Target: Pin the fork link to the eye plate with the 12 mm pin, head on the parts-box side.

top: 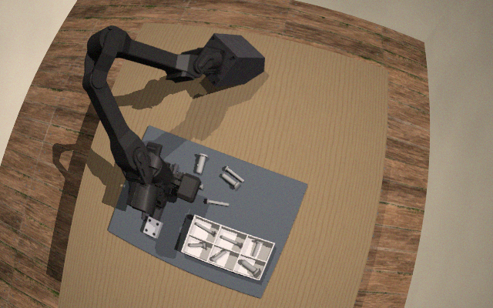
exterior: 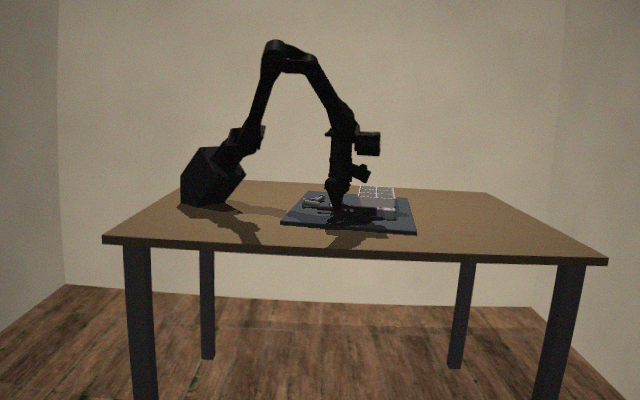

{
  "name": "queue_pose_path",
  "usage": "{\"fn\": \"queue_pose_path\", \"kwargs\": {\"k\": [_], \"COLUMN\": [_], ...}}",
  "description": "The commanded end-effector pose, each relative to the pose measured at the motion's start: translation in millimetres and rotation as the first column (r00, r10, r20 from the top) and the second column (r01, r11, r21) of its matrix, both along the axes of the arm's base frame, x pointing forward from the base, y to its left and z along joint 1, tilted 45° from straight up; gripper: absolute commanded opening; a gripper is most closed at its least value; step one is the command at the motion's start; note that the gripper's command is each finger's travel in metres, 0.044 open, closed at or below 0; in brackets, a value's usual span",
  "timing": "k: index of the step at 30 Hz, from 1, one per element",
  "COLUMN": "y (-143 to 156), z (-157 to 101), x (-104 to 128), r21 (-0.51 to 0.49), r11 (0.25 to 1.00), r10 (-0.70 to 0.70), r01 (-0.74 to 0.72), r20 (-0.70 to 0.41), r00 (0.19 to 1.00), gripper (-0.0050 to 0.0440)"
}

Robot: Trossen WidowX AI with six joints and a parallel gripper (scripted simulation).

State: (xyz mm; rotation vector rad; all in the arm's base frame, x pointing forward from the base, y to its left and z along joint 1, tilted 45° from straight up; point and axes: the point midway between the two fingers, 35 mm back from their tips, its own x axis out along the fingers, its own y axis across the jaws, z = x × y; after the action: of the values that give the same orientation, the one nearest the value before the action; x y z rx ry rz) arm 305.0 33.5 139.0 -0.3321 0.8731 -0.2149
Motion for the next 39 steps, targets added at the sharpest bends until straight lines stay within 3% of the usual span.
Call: {"fn": "queue_pose_path", "kwargs": {"k": [1, 2, 27, 35, 39], "y": [0, 0, 9, 9, 9], "z": [0, 0, 21, 18, 18], "x": [0, 0, -18, -18, -18], "r21": [0.000, 0.000, 0.006, 0.005, 0.005], "r11": [1.000, 1.000, 1.000, 1.000, 1.000], "r10": [0.000, 0.000, -0.008, -0.006, -0.006], "r01": [0.000, 0.000, 0.008, 0.006, 0.006], "r20": [0.000, 0.000, 0.008, 0.003, 0.003], "r00": [1.000, 1.000, 1.000, 1.000, 1.000], "gripper": [0.0268, 0.0290, 0.0290, 0.0100, 0.0100]}}
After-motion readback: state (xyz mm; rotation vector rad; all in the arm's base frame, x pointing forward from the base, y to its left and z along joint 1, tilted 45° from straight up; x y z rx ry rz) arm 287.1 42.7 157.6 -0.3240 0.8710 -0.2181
